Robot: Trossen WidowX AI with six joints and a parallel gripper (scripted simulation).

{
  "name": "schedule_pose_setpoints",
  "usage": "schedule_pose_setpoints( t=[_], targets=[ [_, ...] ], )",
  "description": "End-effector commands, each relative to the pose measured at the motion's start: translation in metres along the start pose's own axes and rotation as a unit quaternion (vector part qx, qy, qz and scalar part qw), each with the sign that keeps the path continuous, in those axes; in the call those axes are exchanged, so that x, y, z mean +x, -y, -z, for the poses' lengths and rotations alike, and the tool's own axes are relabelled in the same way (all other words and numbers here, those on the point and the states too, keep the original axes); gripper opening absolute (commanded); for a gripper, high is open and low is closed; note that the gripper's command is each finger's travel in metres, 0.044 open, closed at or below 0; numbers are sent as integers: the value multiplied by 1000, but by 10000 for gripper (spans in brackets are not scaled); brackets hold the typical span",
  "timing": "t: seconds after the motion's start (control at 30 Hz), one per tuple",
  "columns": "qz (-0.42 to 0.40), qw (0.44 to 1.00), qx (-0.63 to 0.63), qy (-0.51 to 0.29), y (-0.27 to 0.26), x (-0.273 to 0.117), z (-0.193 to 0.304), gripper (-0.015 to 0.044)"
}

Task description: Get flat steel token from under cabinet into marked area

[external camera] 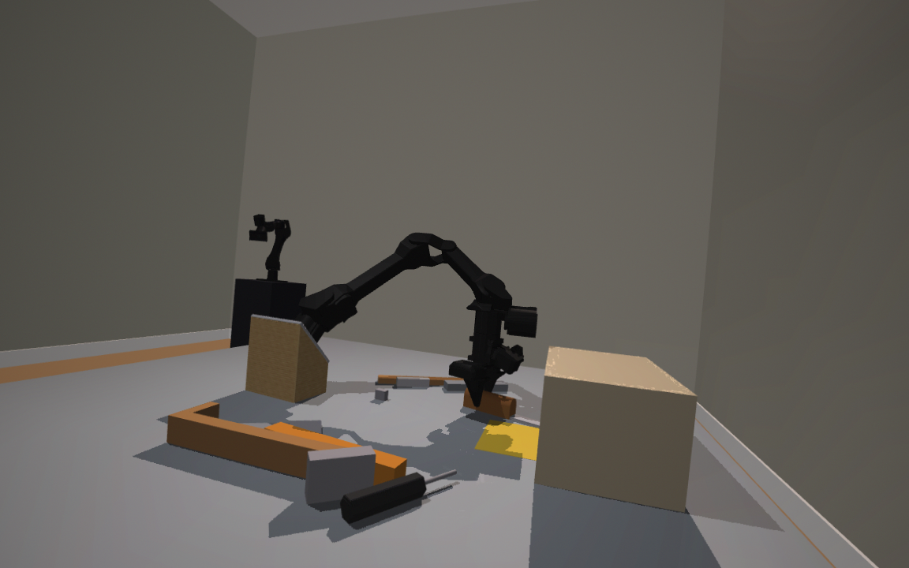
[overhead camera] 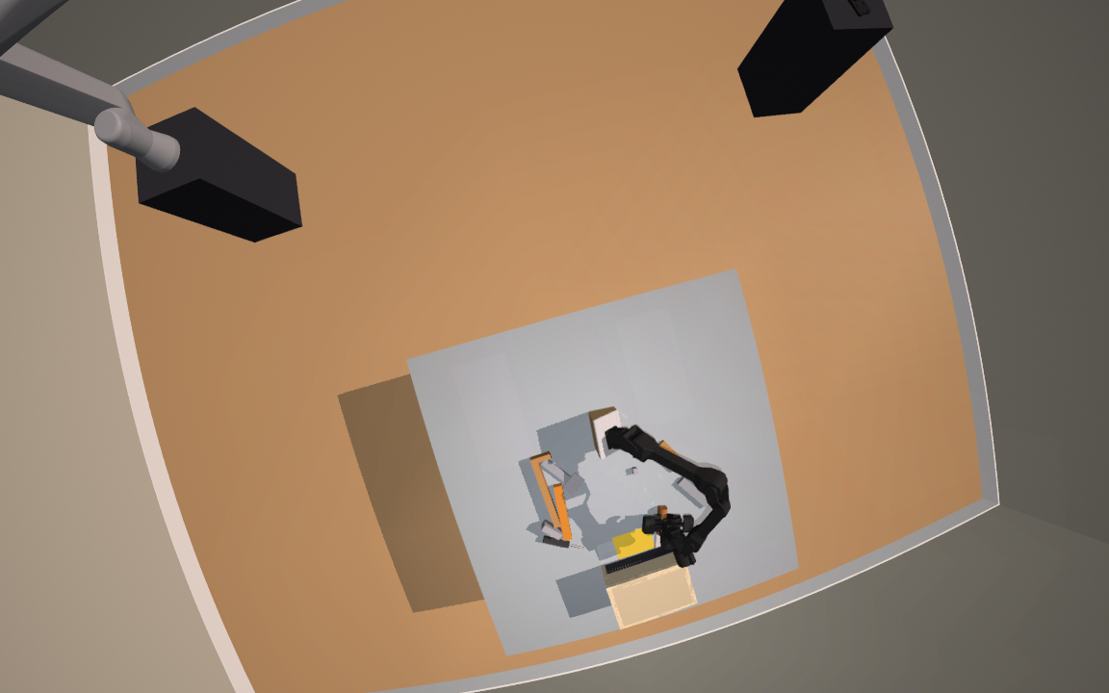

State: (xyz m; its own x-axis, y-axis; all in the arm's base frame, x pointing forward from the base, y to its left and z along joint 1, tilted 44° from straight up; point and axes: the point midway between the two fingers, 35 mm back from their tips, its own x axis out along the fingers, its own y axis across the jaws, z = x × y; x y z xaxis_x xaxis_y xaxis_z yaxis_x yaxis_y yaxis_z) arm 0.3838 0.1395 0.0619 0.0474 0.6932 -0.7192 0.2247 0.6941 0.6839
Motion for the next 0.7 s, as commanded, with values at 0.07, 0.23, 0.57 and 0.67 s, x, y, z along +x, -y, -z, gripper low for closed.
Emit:
schedule_pose_setpoints(
  t=[0.07,0.23,0.57,0.67],
  targets=[
    [1,1000,0,0,11,1,-1,0],
    [2,1000,0,0,17,1,-1,0],
    [2,1000,0,0,30,1,-1,0],
    [2,1000,0,0,33,1,-1,0]
  ],
)
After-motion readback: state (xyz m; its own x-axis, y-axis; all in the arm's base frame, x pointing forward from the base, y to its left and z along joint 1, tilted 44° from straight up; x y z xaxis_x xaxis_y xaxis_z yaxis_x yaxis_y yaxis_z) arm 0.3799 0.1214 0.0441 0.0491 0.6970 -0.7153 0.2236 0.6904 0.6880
